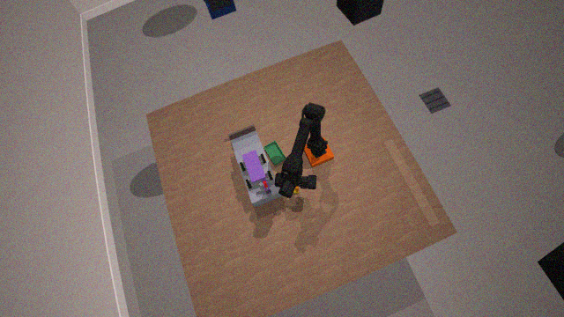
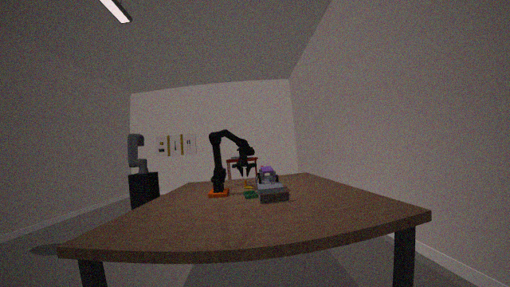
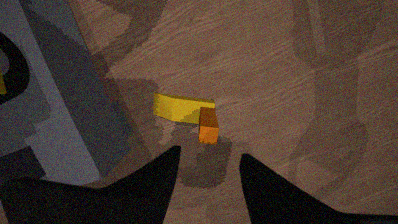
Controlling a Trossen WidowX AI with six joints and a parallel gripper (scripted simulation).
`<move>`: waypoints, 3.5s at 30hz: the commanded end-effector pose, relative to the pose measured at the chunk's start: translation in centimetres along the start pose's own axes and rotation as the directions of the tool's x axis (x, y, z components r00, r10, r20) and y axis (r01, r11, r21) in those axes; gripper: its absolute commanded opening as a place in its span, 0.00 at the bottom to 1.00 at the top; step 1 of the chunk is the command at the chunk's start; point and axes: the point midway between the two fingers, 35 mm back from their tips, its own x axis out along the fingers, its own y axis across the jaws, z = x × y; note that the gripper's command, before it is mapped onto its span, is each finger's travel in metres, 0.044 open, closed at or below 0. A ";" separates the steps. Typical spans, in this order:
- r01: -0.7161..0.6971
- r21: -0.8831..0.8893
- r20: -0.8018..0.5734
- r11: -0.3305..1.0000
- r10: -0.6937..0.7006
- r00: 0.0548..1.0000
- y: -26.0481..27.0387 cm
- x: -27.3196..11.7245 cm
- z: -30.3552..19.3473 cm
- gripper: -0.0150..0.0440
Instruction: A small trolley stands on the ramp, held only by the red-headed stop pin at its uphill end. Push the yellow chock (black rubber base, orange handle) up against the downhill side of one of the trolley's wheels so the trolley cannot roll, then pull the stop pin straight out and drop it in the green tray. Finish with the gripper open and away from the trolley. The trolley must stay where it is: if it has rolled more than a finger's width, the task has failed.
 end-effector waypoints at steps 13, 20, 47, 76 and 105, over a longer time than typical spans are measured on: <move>-0.003 -0.004 0.011 1.000 0.003 1.000 0.1 2.4 0.1 0.58; -0.003 -0.004 0.011 1.000 0.003 1.000 0.1 3.5 0.2 0.58; -0.003 -0.004 0.011 1.000 0.004 1.000 0.1 6.4 0.3 0.58; -0.003 -0.004 0.011 1.000 0.003 1.000 -0.2 2.6 0.4 0.25; -0.002 -0.004 0.011 1.000 0.002 1.000 -0.2 -6.7 0.2 0.25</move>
